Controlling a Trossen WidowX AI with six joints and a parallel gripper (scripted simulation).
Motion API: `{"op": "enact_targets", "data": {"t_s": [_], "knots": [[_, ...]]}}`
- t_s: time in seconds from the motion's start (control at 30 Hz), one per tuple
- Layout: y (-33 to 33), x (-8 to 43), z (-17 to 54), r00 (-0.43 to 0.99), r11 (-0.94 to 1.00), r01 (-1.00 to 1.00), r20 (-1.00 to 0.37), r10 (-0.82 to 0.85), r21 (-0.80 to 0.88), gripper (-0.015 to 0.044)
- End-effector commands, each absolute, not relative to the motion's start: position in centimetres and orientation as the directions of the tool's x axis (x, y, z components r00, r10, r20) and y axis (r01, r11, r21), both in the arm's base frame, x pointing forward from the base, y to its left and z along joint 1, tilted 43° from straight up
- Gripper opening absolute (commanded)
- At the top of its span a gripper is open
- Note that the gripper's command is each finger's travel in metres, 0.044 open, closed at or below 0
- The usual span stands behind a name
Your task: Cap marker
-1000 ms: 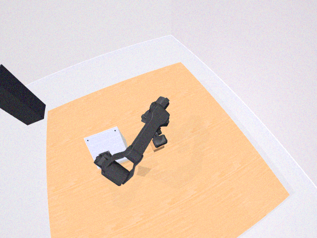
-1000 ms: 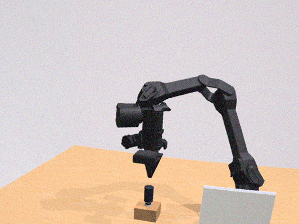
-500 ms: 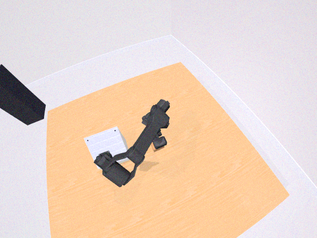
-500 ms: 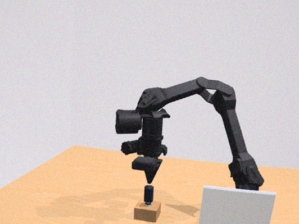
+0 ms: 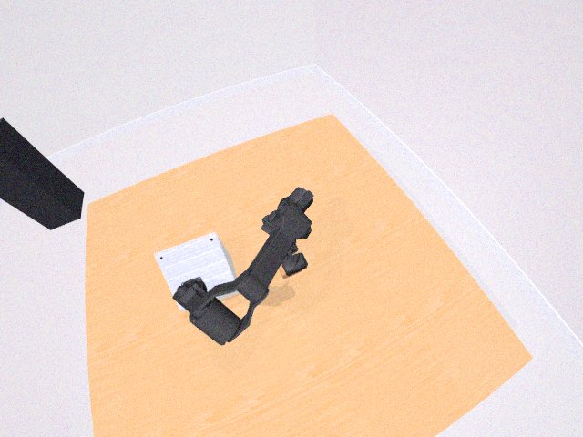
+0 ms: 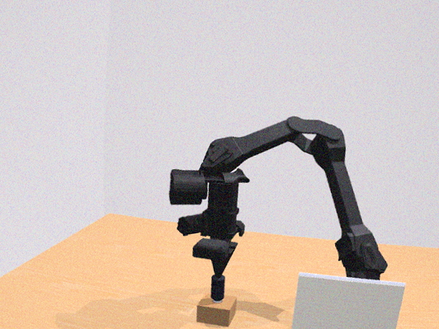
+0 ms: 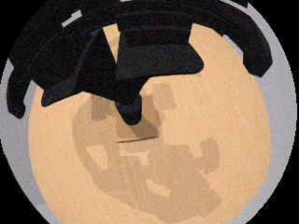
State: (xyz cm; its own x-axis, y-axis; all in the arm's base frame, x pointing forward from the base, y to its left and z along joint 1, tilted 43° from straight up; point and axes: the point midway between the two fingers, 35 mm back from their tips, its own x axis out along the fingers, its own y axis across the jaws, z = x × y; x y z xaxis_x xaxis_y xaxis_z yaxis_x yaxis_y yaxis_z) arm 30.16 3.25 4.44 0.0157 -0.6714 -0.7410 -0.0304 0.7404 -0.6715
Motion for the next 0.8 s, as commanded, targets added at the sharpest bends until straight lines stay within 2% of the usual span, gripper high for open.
{"op": "enact_targets", "data": {"t_s": [0.0, 0.17, 0.47, 0.77], "knots": [[3.4, 30.1, 4.5, 0.017, 0.741, -0.032, -0.742, -0.671, -0.671, 0.0], [3.9, 30.3, 5.1, 0.017, 0.742, -0.032, -0.742, -0.67, -0.67, 0.0], [9.4, 30.1, 11.0, 0.015, 0.742, -0.033, -0.743, -0.67, -0.67, 0.0], [9.4, 30.1, 11.0, 0.015, 0.742, -0.033, -0.743, -0.67, -0.67, 0.0236]]}}
